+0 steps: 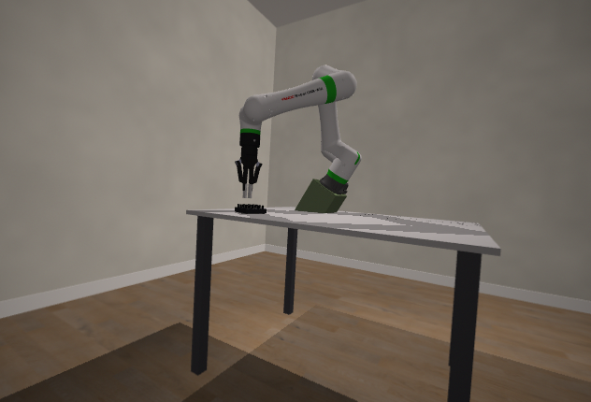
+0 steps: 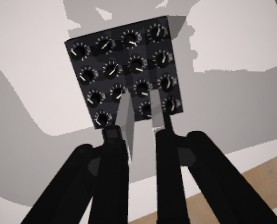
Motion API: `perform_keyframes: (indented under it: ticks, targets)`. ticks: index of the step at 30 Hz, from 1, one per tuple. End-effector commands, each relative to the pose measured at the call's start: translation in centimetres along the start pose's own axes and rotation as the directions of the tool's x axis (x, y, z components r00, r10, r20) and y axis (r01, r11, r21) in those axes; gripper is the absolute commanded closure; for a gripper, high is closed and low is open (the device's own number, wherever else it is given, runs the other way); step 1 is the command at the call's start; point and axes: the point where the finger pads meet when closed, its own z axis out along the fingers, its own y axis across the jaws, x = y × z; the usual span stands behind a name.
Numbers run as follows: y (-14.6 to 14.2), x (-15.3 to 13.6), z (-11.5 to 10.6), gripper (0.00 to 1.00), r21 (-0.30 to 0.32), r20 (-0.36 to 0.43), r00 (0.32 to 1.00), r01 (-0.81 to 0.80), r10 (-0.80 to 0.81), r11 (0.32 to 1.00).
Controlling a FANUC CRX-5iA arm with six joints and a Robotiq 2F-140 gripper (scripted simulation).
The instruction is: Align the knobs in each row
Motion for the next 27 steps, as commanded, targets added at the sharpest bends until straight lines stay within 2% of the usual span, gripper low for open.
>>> perform_keyframes:
  ticks: [1,8,9,19,27]
  targets:
    - [0.0,0.0,-0.1,0.88,0.0,0.0,1.0,0.0,0.0,1.0]
    - [0.0,0.0,-0.1,0.88,0.0,0.0,1.0,0.0,0.0,1.0]
    - [0.0,0.0,-0.1,0.0,0.0,0.0,1.0,0.0,0.0,1.0]
    - [0.0,0.0,-1.8,0.0,0.0,0.0,1.0,0.0,0.0,1.0]
    - [0.0,0.0,-6.4,0.0,0.0,0.0,1.0,0.0,0.0,1.0]
